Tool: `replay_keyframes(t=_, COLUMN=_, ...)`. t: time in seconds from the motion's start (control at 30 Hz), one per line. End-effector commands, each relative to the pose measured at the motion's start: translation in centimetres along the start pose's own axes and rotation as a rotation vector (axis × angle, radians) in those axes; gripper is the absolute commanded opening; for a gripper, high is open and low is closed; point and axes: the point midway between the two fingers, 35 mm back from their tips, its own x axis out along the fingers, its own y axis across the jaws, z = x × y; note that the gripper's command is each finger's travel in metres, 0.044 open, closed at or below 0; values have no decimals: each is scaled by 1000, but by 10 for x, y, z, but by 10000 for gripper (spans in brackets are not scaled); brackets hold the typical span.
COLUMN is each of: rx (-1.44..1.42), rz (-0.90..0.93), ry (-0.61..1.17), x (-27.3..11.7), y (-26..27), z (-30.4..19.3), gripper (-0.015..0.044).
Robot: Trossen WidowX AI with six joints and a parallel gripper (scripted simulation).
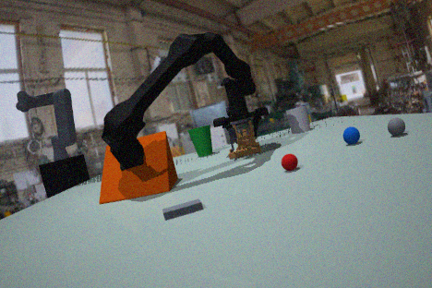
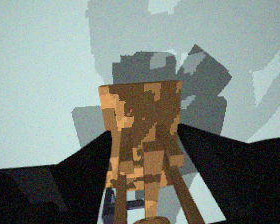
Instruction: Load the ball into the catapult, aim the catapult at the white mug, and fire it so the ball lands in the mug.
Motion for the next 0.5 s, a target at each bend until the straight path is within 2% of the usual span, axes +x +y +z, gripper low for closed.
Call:
replay_keyframes(t=0.0, rx=0, rz=0, ry=-1, x=-1, y=0, z=0, gripper=204)
replay_keyframes(t=0.1, rx=0, rz=0, ry=-1, x=-1, y=0, z=0, gripper=125)
replay_keyframes(t=0.27, rx=0, rz=0, ry=-1, x=-1, y=0, z=0, gripper=92)
replay_keyframes(t=0.3, rx=0, rz=0, ry=-1, x=-3, y=0, z=0, gripper=65)
replay_keyframes(t=0.37, rx=-1, rz=1, ry=-2, x=-25, y=0, z=1, gripper=13)
replay_keyframes(t=0.47, rx=-2, rz=2, ry=-2, x=-51, y=1, z=0, gripper=0)
